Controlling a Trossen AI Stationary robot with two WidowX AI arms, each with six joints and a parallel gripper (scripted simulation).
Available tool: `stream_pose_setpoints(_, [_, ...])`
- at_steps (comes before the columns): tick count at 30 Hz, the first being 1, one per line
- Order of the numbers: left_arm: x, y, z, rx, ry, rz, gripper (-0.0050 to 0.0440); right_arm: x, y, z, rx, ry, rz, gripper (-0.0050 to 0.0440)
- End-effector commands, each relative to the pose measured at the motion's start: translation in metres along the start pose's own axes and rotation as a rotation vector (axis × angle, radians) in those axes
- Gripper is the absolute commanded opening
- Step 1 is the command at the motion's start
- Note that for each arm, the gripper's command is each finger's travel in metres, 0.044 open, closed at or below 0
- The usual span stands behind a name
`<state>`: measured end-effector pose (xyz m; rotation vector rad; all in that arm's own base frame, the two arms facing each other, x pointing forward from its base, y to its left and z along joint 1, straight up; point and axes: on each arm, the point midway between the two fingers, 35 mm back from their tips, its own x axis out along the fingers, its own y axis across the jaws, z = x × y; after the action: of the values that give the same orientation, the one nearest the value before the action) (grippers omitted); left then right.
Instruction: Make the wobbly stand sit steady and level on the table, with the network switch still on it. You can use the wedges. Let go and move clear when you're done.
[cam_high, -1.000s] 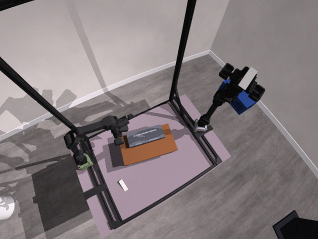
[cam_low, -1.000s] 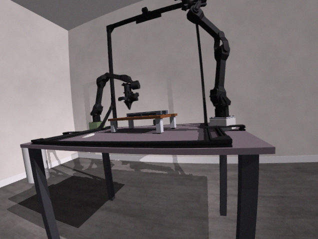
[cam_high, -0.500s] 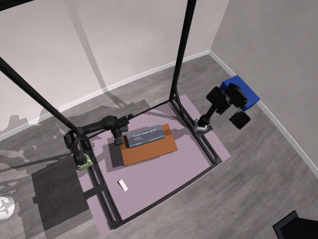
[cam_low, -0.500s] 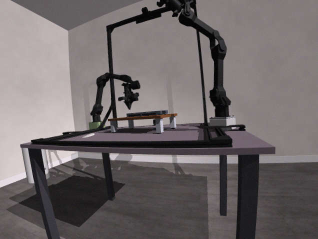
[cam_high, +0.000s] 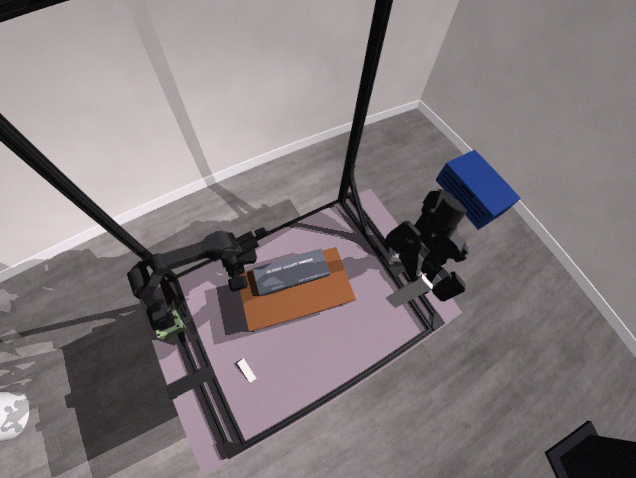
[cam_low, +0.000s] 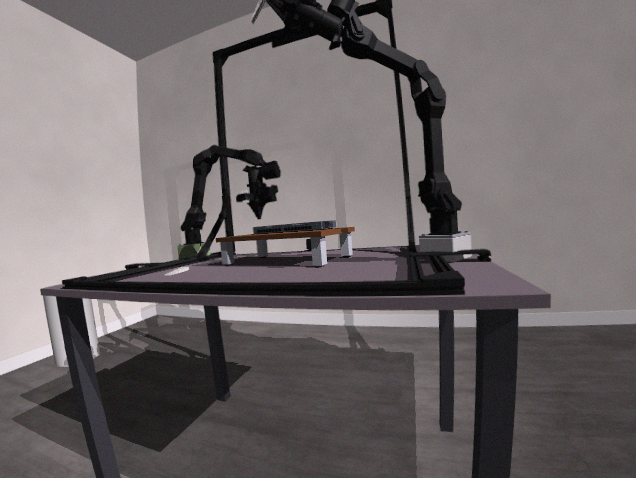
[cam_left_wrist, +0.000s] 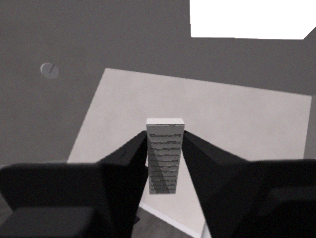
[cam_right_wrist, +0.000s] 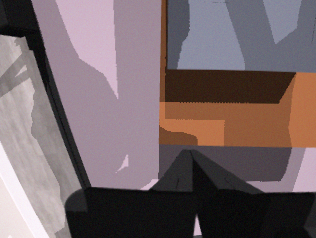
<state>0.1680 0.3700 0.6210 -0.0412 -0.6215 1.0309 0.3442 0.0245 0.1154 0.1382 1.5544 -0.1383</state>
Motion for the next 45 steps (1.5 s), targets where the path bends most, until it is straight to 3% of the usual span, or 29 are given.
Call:
stream_pose_setpoints(1, [0.016, 0.025, -0.07, -0.046, 0.174, 0.064, 0.0, 0.0, 0.0, 0.0, 0.0, 0.0, 0.0, 0.0])
stream_pose_setpoints(6, [0.018, 0.027, -0.076, -0.046, 0.174, 0.064, 0.0, 0.0, 0.0, 0.0, 0.0, 0.0, 0.0, 0.0])
stream_pose_setpoints(7, [0.013, 0.022, -0.063, -0.038, 0.155, 0.059, 0.0, 0.0, 0.0, 0.0, 0.0, 0.0, 0.0, 0.0])
stream_pose_setpoints(13, [0.014, 0.053, -0.155, -0.106, 0.399, 0.165, 0.0, 0.0, 0.0, 0.0, 0.0, 0.0, 0.0, 0.0])
stream_pose_setpoints(18, [0.005, 0.072, -0.211, -0.149, 0.558, 0.245, 0.0, 0.0, 0.0, 0.0, 0.0, 0.0, 0.0, 0.0])
stream_pose_setpoints(23, [0.005, 0.073, -0.213, -0.149, 0.558, 0.245, 0.0, 0.0, 0.0, 0.0, 0.0, 0.0, 0.0, 0.0])
stream_pose_setpoints(24, [0.003, 0.069, -0.201, -0.142, 0.542, 0.238, 0.0, 0.0, 0.0, 0.0, 0.0, 0.0, 0.0, 0.0])
stream_pose_setpoints(30, [-0.023, 0.097, -0.284, -0.201, 0.774, 0.371, 0.0, 0.0, 0.0, 0.0, 0.0, 0.0, 0.0, 0.0])
stream_pose_setpoints(35, [-0.049, 0.114, -0.334, -0.235, 0.925, 0.47, 0.0, 0.0, 0.0, 0.0, 0.0, 0.0, 0.0, 0.0])
stream_pose_setpoints(40, [-0.049, 0.114, -0.334, -0.235, 0.925, 0.47, 0.0, 0.0, 0.0, 0.0, 0.0, 0.0, 0.0, 0.0])
stream_pose_setpoints(41, [-0.048, 0.11, -0.324, -0.229, 0.91, 0.461, 0.0, 0.0, 0.0, 0.0, 0.0, 0.0, 0.0, 0.0])
stream_pose_setpoints(45, [-0.08, 0.126, -0.37, -0.259, 1.06, 0.568, 0.0, 0.0, 0.0, 0.0, 0.0, 0.0, 0.0, 0.0])
